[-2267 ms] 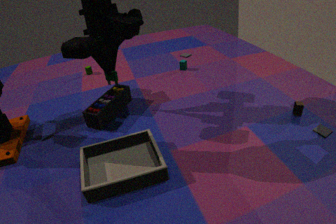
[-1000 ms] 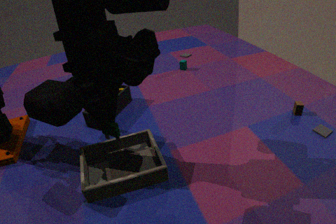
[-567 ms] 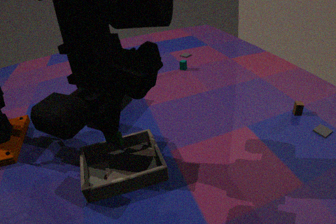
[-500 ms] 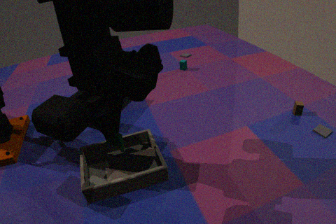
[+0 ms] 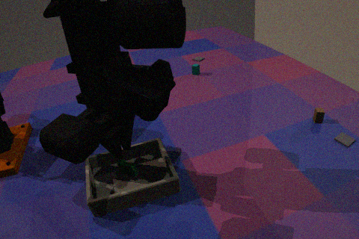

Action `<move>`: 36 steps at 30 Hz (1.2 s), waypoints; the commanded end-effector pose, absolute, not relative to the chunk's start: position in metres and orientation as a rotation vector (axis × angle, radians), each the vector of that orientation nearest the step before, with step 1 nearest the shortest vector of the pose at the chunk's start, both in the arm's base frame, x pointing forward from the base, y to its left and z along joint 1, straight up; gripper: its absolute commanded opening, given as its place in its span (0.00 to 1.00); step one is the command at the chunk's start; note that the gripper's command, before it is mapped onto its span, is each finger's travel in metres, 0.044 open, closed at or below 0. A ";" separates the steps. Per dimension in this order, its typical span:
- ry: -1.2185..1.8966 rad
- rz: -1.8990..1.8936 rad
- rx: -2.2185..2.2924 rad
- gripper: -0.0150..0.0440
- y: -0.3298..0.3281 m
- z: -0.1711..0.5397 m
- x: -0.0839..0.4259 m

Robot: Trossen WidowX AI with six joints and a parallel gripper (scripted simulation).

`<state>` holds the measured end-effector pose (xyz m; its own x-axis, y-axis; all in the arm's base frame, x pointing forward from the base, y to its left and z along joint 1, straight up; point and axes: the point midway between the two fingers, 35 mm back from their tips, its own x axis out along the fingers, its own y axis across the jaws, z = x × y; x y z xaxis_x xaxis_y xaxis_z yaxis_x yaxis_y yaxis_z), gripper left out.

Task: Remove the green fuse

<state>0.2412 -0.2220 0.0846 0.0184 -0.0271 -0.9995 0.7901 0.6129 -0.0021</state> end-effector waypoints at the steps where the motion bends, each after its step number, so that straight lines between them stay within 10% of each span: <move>1: 1.422 -0.721 0.695 0.52 -0.222 0.085 0.241; 8: 1.423 -0.721 0.694 0.81 -0.222 0.087 0.241; 36: 1.426 -0.721 0.696 0.81 -0.221 0.120 0.240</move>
